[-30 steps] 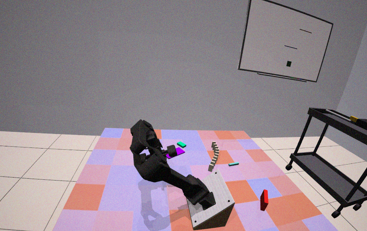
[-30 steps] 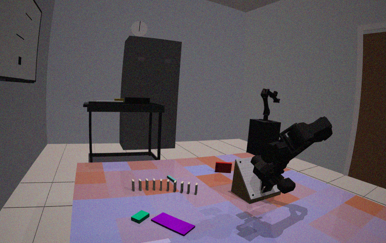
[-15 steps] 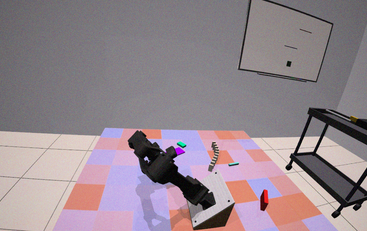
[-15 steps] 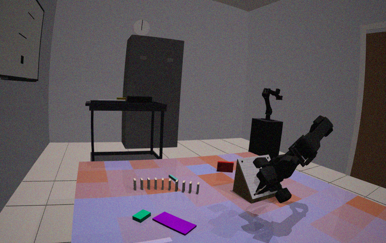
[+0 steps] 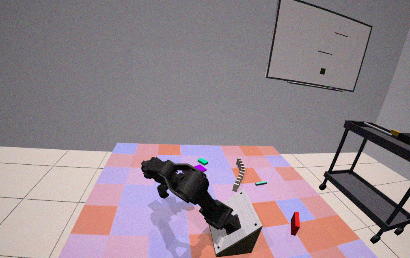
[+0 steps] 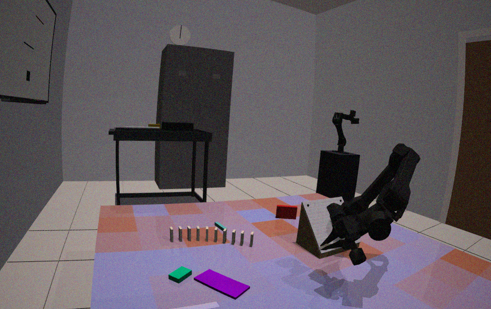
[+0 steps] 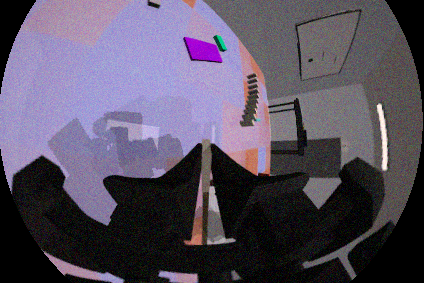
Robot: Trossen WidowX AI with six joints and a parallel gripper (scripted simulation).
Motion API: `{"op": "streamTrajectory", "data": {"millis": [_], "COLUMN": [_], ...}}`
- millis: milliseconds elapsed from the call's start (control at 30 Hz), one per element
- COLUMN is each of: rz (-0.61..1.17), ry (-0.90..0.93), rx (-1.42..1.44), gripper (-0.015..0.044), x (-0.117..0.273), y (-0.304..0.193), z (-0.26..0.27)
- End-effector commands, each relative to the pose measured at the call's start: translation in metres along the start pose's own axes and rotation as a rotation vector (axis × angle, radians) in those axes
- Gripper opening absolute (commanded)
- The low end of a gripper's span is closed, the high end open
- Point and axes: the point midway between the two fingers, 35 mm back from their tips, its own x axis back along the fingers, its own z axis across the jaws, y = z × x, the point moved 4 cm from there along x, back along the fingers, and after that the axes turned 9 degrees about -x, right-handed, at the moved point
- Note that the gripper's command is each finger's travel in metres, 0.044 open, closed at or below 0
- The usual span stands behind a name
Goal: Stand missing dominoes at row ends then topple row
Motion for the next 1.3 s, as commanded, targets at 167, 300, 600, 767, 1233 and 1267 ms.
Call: {"op": "streamTrajectory", "data": {"millis": [167, 300, 600, 767, 1233, 1267], "rz": [-0.195, -0.277, -0.453, -0.546, -0.771, -0.785], "ry": [-0.007, 0.006, 0.058, 0.099, 0.255, 0.268], "rx": [-0.045, -0.073, -0.156, -0.215, -0.427, -0.444], "gripper": [0.0020, 0.0020, 0.0020, 0.0020, 0.0020, 0.0020], "x": [-0.001, 0.001, 0.008, 0.013, 0.030, 0.031], "y": [-0.005, -0.006, -0.011, -0.015, -0.029, -0.031], "z": [0.008, 0.011, 0.018, 0.021, 0.022, 0.022]}}
